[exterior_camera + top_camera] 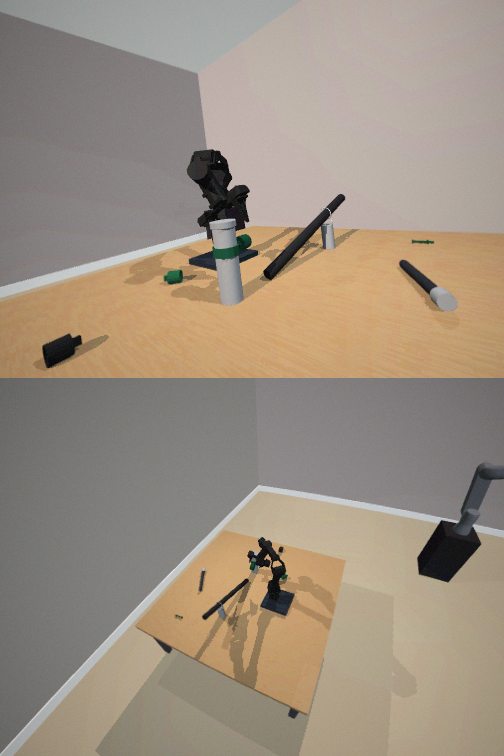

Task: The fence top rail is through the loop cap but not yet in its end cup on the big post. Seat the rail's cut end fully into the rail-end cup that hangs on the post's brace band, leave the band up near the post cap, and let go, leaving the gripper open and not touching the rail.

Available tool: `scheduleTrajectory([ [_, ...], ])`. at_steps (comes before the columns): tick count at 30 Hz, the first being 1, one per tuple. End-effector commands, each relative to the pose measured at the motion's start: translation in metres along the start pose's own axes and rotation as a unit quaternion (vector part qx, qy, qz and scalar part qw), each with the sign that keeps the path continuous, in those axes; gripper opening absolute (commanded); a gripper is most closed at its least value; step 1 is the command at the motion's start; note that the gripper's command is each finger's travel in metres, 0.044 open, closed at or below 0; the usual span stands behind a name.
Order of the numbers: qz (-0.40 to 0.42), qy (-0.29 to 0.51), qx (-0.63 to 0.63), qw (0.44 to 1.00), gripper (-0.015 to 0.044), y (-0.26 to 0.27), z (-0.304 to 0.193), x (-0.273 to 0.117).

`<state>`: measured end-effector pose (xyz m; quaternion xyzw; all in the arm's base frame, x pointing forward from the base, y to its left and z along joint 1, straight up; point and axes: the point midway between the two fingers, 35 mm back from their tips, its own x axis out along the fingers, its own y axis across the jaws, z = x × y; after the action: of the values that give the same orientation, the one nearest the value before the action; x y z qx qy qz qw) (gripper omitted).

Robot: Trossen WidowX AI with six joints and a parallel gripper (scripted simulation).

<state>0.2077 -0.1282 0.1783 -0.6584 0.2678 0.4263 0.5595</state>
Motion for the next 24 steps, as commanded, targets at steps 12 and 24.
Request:
scheduleTrajectory([
  [12, -0.003, 0.003, -0.004, 1.0, 0.044, 0.0, -0.001, 0.021],
  [24, -0.004, 0.003, -0.004, 1.0, 0.044, 0.0, -0.002, 0.041],
])
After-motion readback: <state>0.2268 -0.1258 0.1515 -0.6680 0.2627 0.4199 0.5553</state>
